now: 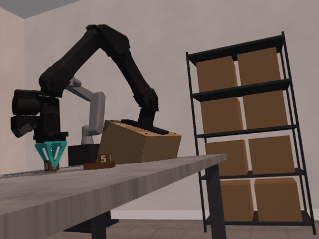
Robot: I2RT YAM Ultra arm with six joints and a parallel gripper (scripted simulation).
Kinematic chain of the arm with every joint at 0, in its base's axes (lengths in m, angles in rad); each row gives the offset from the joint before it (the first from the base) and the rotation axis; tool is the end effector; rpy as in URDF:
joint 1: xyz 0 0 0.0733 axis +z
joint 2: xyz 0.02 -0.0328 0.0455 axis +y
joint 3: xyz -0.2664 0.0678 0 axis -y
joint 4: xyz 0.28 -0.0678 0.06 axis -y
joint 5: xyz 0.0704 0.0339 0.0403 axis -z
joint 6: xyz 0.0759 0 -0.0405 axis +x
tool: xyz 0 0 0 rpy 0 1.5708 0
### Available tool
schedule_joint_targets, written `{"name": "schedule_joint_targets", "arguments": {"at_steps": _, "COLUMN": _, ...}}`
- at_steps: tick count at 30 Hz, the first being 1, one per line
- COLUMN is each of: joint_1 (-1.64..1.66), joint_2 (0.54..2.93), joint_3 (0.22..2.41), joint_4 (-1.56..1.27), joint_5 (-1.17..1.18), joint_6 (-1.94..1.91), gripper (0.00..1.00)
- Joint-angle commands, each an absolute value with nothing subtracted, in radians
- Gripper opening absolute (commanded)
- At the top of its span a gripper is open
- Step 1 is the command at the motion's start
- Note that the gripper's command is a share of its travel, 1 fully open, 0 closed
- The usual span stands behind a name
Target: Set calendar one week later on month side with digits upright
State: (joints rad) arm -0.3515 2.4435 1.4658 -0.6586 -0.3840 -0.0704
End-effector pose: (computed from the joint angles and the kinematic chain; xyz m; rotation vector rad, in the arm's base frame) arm 0.4054 -0.1172 -0.0491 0.4488 3.0327 0.6038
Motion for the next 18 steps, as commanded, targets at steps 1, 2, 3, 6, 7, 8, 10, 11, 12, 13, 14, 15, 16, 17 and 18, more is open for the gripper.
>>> {"name": "schedule_joint_targets", "arguments": {"at_steps": 1, "joint_1": -0.355, "joint_2": 2.436, "joint_3": 1.471, "joint_4": -0.651, "joint_5": -0.385, "joint_6": -0.070, "gripper": 0.27}}
{"name": "schedule_joint_targets", "arguments": {"at_steps": 2, "joint_1": -0.355, "joint_2": 2.436, "joint_3": 1.471, "joint_4": -0.651, "joint_5": -0.385, "joint_6": -0.070, "gripper": 0.27}}
{"name": "schedule_joint_targets", "arguments": {"at_steps": 3, "joint_1": -0.355, "joint_2": 2.436, "joint_3": 1.471, "joint_4": -0.651, "joint_5": -0.385, "joint_6": -0.070, "gripper": 0.27}}
{"name": "schedule_joint_targets", "arguments": {"at_steps": 6, "joint_1": -0.355, "joint_2": 2.437, "joint_3": 1.474, "joint_4": -0.653, "joint_5": -0.385, "joint_6": -0.071, "gripper": 0.27}}
{"name": "schedule_joint_targets", "arguments": {"at_steps": 7, "joint_1": -0.355, "joint_2": 2.438, "joint_3": 1.476, "joint_4": -0.653, "joint_5": -0.385, "joint_6": -0.071, "gripper": 0.27}}
{"name": "schedule_joint_targets", "arguments": {"at_steps": 8, "joint_1": -0.355, "joint_2": 2.439, "joint_3": 1.477, "joint_4": -0.654, "joint_5": -0.385, "joint_6": -0.072, "gripper": 0.27}}
{"name": "schedule_joint_targets", "arguments": {"at_steps": 10, "joint_1": -0.355, "joint_2": 2.440, "joint_3": 1.479, "joint_4": -0.655, "joint_5": -0.385, "joint_6": -0.072, "gripper": 0.27}}
{"name": "schedule_joint_targets", "arguments": {"at_steps": 11, "joint_1": -0.355, "joint_2": 2.440, "joint_3": 1.479, "joint_4": -0.655, "joint_5": -0.385, "joint_6": -0.072, "gripper": 0.27}}
{"name": "schedule_joint_targets", "arguments": {"at_steps": 12, "joint_1": -0.355, "joint_2": 2.440, "joint_3": 1.480, "joint_4": -0.656, "joint_5": -0.385, "joint_6": -0.073, "gripper": 0.27}}
{"name": "schedule_joint_targets", "arguments": {"at_steps": 13, "joint_1": -0.355, "joint_2": 2.440, "joint_3": 1.480, "joint_4": -0.656, "joint_5": -0.385, "joint_6": -0.073, "gripper": 0.27}}
{"name": "schedule_joint_targets", "arguments": {"at_steps": 14, "joint_1": -0.355, "joint_2": 2.440, "joint_3": 1.480, "joint_4": -0.656, "joint_5": -0.385, "joint_6": -0.073, "gripper": 0.27}}
{"name": "schedule_joint_targets", "arguments": {"at_steps": 15, "joint_1": -0.355, "joint_2": 2.440, "joint_3": 1.480, "joint_4": -0.656, "joint_5": -0.385, "joint_6": -0.073, "gripper": 0.27}}
{"name": "schedule_joint_targets", "arguments": {"at_steps": 16, "joint_1": -0.355, "joint_2": 2.440, "joint_3": 1.480, "joint_4": -0.656, "joint_5": -0.385, "joint_6": -0.073, "gripper": 0.27}}
{"name": "schedule_joint_targets", "arguments": {"at_steps": 17, "joint_1": -0.355, "joint_2": 2.440, "joint_3": 1.480, "joint_4": -0.656, "joint_5": -0.385, "joint_6": -0.073, "gripper": 0.27}}
{"name": "schedule_joint_targets", "arguments": {"at_steps": 18, "joint_1": -0.355, "joint_2": 2.440, "joint_3": 1.480, "joint_4": -0.656, "joint_5": -0.385, "joint_6": -0.073, "gripper": 0.27}}
